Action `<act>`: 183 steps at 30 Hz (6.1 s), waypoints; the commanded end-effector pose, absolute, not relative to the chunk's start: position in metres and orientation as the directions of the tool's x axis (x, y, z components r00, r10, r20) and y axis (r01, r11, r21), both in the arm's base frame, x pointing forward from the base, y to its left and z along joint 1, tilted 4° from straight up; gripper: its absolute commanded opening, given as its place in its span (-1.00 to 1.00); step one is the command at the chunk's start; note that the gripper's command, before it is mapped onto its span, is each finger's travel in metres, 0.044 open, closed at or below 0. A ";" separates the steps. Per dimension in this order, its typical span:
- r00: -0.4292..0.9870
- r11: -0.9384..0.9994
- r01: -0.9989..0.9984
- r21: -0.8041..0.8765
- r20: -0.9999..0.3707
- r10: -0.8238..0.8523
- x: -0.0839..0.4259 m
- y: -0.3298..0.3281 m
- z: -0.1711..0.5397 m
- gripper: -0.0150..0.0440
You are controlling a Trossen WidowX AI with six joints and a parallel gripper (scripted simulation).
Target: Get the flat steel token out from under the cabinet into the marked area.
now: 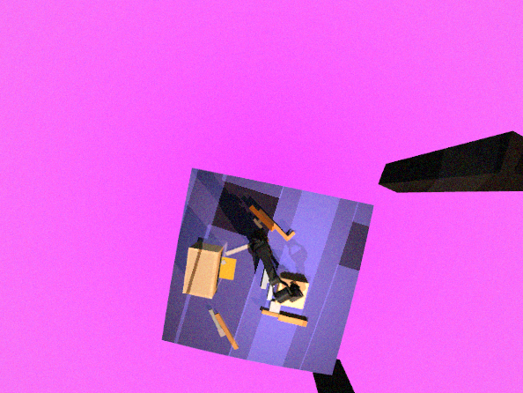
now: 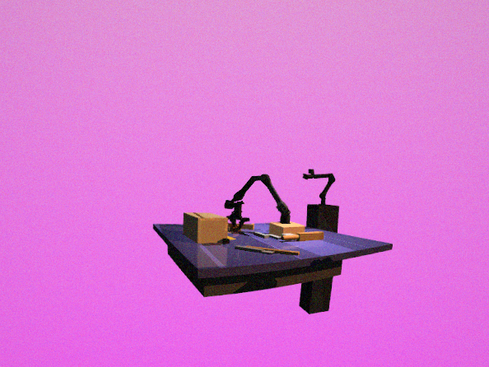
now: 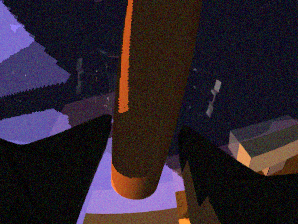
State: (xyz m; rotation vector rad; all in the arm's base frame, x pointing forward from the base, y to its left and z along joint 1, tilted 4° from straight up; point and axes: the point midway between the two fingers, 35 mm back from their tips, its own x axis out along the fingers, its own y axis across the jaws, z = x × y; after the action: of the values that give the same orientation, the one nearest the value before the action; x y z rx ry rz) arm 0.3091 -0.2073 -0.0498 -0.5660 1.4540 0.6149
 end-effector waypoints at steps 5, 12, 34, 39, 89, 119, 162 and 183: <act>0.020 0.726 -0.688 0.016 -0.999 0.041 0.309 -0.208 -0.050 -0.05; 0.020 0.726 -0.688 0.016 -0.999 0.041 0.309 -0.208 -0.050 -0.40; 0.021 0.729 -0.685 0.019 -0.999 0.046 0.332 -0.186 -0.048 -0.49; 0.022 0.729 -0.684 0.019 -0.999 0.047 0.339 -0.179 -0.048 -0.49; 0.025 0.729 -0.684 0.020 -0.998 0.051 0.382 -0.126 -0.045 -0.49; 0.024 0.729 -0.684 0.022 -0.998 0.053 0.362 -0.104 -0.046 -0.49; 0.022 0.729 -0.684 0.025 -0.998 0.055 0.340 -0.082 -0.045 -0.49; 0.020 0.729 -0.684 0.024 -0.998 0.053 0.318 -0.108 -0.047 -0.49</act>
State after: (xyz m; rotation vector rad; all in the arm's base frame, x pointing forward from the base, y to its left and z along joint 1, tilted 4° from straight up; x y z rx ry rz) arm 0.3236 -0.1042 -0.0461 -0.5586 1.4501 0.6144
